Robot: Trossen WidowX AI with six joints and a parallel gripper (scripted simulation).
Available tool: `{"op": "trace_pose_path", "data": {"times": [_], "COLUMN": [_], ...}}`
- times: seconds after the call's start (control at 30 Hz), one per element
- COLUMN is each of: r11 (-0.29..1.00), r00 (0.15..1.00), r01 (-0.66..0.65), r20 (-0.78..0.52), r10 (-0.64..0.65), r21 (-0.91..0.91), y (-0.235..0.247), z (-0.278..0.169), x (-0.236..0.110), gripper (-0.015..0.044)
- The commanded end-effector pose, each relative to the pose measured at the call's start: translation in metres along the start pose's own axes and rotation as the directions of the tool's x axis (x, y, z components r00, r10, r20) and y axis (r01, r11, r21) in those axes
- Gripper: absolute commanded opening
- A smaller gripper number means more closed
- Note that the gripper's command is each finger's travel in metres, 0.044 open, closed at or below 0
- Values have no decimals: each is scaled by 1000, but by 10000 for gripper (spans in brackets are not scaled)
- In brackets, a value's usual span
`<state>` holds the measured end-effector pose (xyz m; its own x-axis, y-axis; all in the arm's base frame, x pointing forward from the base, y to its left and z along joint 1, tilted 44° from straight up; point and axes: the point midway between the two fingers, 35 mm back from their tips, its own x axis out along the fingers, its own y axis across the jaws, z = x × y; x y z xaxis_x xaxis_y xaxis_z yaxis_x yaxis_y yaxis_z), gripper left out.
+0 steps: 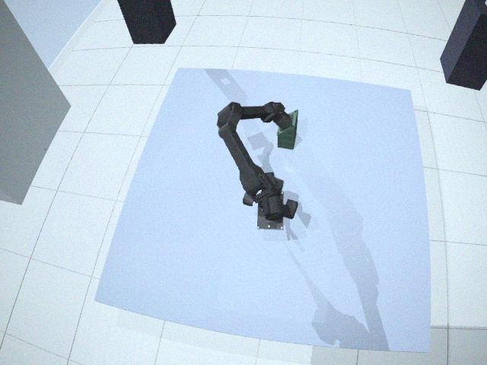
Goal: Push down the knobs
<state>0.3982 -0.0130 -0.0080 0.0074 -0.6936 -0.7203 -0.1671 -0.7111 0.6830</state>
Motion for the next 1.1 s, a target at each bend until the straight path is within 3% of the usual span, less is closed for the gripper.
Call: {"op": "trace_pose_path", "data": {"times": [0.0,1.07], "r11": [1000,1000], "r00": [1000,1000], "r01": [-5,-5], "r20": [11,11], "r10": [5,5], "r21": [12,12], "y": [2,2], "z": [-1,-1], "x": [12,20], "gripper": [0,0]}}
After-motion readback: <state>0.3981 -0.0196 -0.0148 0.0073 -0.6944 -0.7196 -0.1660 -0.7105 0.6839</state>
